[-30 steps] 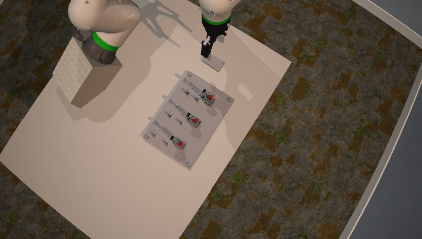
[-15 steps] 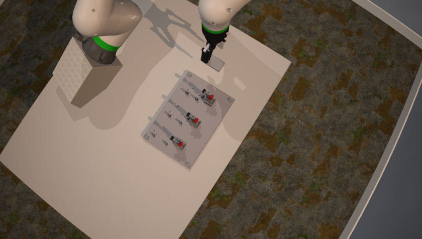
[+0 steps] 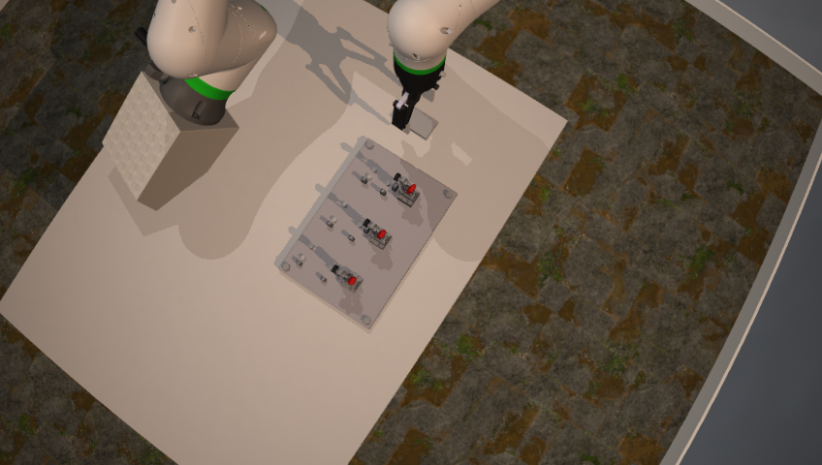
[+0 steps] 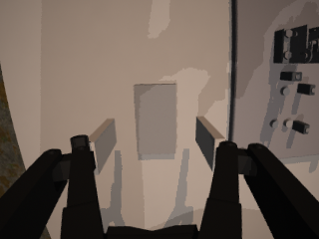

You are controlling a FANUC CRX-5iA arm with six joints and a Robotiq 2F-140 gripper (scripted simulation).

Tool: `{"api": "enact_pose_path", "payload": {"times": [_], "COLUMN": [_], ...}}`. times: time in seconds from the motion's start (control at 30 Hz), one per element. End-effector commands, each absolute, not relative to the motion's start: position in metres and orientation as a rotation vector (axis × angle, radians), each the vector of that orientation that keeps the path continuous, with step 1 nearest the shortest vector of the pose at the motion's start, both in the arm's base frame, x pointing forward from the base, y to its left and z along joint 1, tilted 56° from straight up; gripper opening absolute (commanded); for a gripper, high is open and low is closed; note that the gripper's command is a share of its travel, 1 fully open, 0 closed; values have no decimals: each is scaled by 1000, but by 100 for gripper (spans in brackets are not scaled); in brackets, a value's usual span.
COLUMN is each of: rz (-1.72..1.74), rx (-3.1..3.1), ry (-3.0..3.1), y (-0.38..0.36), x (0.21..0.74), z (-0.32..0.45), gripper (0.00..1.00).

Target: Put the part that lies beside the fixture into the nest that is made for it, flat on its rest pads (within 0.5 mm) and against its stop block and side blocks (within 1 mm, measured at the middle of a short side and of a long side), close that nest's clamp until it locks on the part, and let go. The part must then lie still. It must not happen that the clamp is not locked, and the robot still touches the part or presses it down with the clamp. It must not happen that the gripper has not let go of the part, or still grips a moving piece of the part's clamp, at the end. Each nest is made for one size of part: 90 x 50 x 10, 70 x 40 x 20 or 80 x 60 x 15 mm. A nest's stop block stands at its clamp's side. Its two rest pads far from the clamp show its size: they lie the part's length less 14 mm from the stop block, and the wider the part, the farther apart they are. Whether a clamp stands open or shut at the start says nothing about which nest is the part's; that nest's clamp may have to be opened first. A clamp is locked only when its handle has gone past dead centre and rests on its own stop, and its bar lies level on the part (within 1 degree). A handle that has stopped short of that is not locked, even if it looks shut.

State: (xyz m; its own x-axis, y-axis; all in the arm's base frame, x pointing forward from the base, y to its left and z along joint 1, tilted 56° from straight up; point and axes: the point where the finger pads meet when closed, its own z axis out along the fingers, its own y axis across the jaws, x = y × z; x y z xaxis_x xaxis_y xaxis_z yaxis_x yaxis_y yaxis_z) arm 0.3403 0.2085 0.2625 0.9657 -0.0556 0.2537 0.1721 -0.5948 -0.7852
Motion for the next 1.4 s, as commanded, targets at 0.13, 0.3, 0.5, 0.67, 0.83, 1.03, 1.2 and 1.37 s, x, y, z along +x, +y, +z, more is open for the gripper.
{"api": "enact_pose_path", "payload": {"times": [0.13, 0.3, 0.5, 0.67, 0.83, 1.03, 1.2, 1.37], "rz": [-314, -314, -314, -314, -314, -314, -314, -314], "rx": [-2187, -2187, -2187, -2187, -2187, -2187, -2187, -2187], "ry": [-81, -81, -81, -81, -81, -81, -81, -81], "y": [210, 210, 210, 210, 212, 217, 224, 230], "x": [341, 341, 341, 341, 341, 342, 344, 346], "z": [261, 261, 261, 261, 260, 257, 252, 247], "gripper": [58, 58, 58, 58, 58, 58, 58, 58]}}
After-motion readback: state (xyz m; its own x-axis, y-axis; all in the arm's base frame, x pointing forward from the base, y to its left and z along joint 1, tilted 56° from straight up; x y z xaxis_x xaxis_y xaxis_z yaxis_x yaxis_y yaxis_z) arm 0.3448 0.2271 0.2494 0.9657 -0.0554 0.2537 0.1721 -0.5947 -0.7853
